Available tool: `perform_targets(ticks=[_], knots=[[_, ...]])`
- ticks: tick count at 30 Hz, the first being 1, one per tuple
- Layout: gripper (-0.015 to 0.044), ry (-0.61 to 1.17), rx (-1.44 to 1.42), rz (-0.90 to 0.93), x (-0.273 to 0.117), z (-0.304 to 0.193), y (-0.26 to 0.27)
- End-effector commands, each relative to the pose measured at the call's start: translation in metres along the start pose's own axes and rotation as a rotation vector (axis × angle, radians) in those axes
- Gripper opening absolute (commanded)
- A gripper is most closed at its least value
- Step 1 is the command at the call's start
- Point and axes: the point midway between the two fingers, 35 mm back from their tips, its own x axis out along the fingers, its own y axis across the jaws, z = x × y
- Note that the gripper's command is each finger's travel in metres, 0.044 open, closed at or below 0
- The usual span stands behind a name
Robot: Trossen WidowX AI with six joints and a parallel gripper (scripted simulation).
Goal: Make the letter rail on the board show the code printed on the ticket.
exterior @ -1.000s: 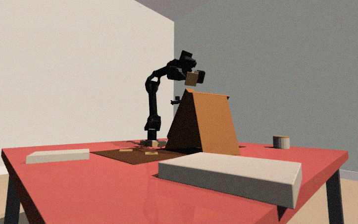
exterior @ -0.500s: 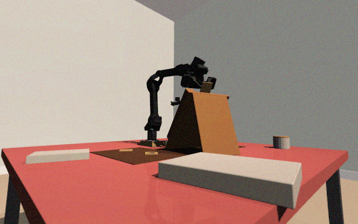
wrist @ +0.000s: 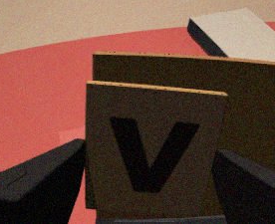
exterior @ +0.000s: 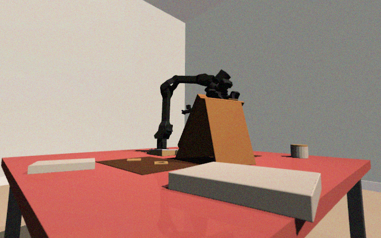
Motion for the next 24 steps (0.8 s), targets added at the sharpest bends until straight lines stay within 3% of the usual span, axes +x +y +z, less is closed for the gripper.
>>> perform_targets(ticks=[1, 24], knots=[[0.0, 0.018, -0.005, 0.003, -0.002, -0.015, 0.022], [0.0, 0.058, -0.043, 0.038, -0.032, -0.099, 0.114]])
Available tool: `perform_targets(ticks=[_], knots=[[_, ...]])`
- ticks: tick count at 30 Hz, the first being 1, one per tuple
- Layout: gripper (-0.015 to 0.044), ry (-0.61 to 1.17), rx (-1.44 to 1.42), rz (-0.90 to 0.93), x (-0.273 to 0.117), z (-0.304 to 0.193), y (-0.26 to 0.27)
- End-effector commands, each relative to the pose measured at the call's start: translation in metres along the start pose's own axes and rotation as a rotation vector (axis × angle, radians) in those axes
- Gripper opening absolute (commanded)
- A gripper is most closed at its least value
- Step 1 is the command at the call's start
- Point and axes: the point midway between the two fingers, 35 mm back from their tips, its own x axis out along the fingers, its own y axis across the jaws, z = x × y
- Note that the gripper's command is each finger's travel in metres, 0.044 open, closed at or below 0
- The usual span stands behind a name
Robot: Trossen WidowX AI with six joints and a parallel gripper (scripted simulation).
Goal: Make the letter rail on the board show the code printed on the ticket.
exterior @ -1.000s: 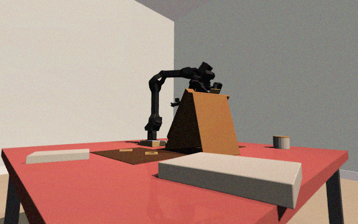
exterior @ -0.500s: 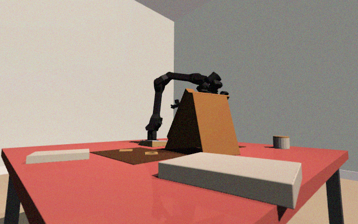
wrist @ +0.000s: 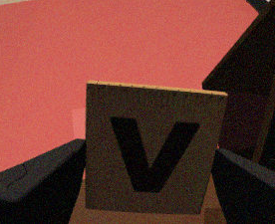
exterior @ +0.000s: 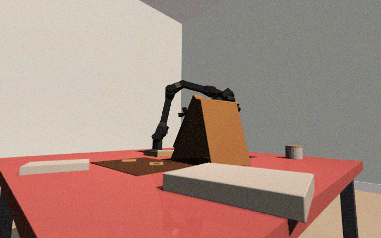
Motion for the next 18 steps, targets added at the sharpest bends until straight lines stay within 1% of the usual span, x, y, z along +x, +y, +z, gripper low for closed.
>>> perform_targets(ticks=[1, 7, 18], knots=[[0.0, -0.006, 0.005, -0.009, 0.005, -0.002, 0.003], [0.0, -0.009, 0.004, -0.008, 0.048, -0.002, 0.003], [0.0, -0.009, 0.004, -0.008, 0.047, -0.001, 0.003]])
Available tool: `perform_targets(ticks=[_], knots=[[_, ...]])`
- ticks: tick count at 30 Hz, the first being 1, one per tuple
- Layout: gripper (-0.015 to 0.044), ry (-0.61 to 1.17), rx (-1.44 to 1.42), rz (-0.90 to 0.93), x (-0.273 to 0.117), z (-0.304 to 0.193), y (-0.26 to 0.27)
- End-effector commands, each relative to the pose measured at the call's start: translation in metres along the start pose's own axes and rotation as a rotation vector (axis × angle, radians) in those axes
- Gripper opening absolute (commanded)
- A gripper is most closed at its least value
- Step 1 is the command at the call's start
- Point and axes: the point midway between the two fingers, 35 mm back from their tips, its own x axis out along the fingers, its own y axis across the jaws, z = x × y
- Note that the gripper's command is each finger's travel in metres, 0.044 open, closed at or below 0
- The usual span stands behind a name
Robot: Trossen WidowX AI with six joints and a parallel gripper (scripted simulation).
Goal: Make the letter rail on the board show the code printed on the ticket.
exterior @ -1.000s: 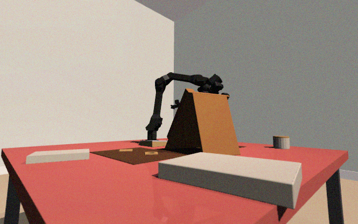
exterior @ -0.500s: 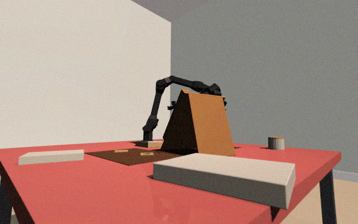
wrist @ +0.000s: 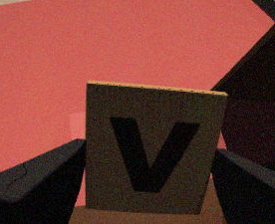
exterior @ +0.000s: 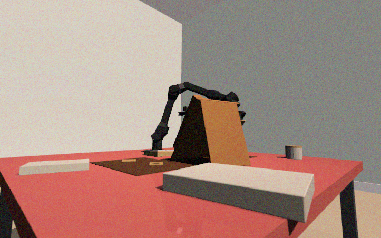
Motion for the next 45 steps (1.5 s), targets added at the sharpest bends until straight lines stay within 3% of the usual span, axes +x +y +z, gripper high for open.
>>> perform_targets(ticks=[1, 45], knots=[[0.0, 0.006, -0.004, 0.002, 0.001, -0.001, 0.001], [0.0, 0.006, -0.005, 0.002, 0.002, -0.003, -0.016]])
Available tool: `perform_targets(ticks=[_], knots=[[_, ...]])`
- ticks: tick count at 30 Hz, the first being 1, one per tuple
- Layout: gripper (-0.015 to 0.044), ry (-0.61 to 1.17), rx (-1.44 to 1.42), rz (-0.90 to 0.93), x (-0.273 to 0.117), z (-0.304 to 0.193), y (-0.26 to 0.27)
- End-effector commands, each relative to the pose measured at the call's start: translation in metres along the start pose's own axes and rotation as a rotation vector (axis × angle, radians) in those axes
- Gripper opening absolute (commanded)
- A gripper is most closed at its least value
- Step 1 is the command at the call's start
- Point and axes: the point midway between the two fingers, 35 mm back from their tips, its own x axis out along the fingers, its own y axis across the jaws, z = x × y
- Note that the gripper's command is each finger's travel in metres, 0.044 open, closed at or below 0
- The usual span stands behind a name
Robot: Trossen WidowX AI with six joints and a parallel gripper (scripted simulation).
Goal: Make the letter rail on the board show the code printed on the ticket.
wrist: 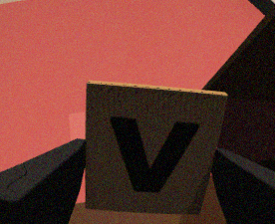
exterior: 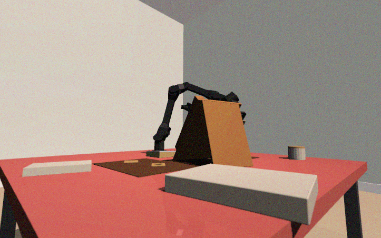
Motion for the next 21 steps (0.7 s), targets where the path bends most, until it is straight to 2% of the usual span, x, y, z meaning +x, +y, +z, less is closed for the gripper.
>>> perform_targets(ticks=[1, 21], knots=[[0.0, 0.007, -0.006, 0.002, 0.001, -0.003, -0.003], [0.0, 0.007, -0.006, 0.001, 0.001, -0.003, -0.014]])
